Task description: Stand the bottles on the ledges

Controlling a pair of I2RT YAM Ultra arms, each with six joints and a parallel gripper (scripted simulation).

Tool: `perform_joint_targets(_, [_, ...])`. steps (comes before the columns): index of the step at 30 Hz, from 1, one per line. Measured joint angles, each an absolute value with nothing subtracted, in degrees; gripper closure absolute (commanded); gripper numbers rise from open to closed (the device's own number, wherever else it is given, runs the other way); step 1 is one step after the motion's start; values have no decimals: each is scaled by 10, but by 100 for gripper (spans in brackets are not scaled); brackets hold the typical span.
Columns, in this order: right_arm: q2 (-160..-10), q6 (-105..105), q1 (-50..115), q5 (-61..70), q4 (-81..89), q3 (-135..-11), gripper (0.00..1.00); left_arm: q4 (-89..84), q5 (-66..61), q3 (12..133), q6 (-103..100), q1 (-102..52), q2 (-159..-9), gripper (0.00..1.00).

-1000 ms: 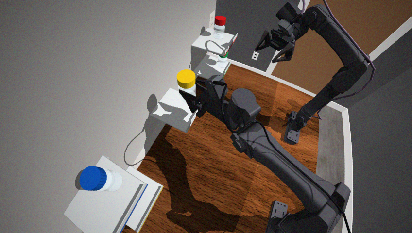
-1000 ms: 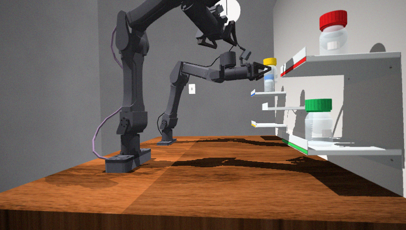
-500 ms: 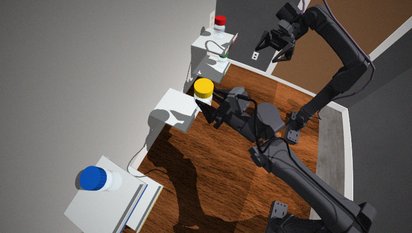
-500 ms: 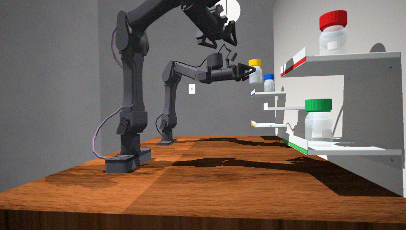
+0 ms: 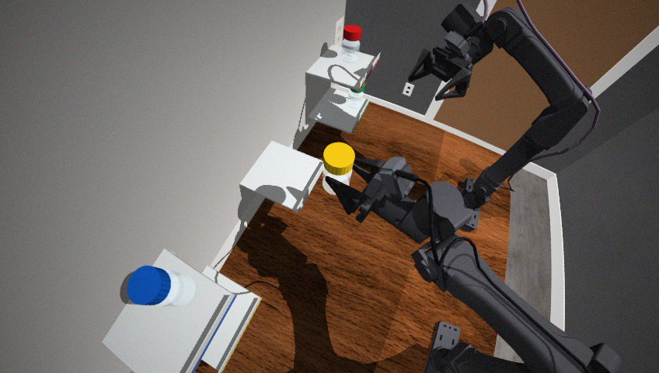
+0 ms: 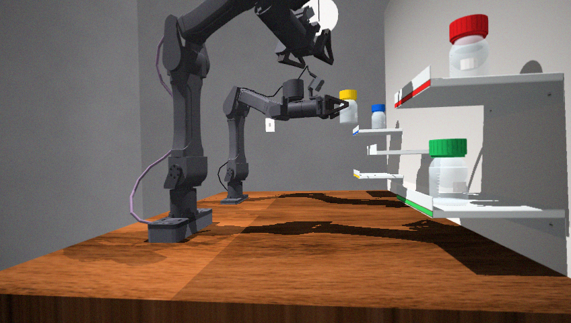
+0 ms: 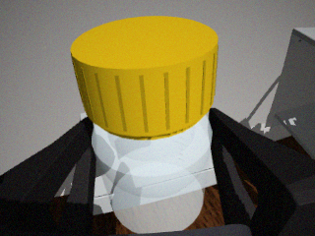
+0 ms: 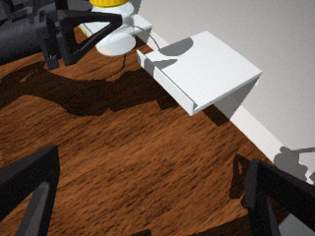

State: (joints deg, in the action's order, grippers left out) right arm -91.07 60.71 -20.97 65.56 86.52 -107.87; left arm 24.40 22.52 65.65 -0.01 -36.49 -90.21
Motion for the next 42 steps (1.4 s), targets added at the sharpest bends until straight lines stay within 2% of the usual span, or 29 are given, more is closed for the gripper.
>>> perform_joint_targets(14, [-911,607,-210,656,865,-1079,12,232,237,644,0,-365,-902,48])
perform_joint_targets(21, [-911,593,-207,645,858,-1079,12,232,204,639,-12,-359,-900,48])
perform_joint_targets(25, [-927,545,-160,597,815,-1083,12,231,131,614,-18,-307,-880,48])
perform_joint_targets(42, [-1007,202,218,302,502,-1088,12,265,-276,546,52,75,-805,48])
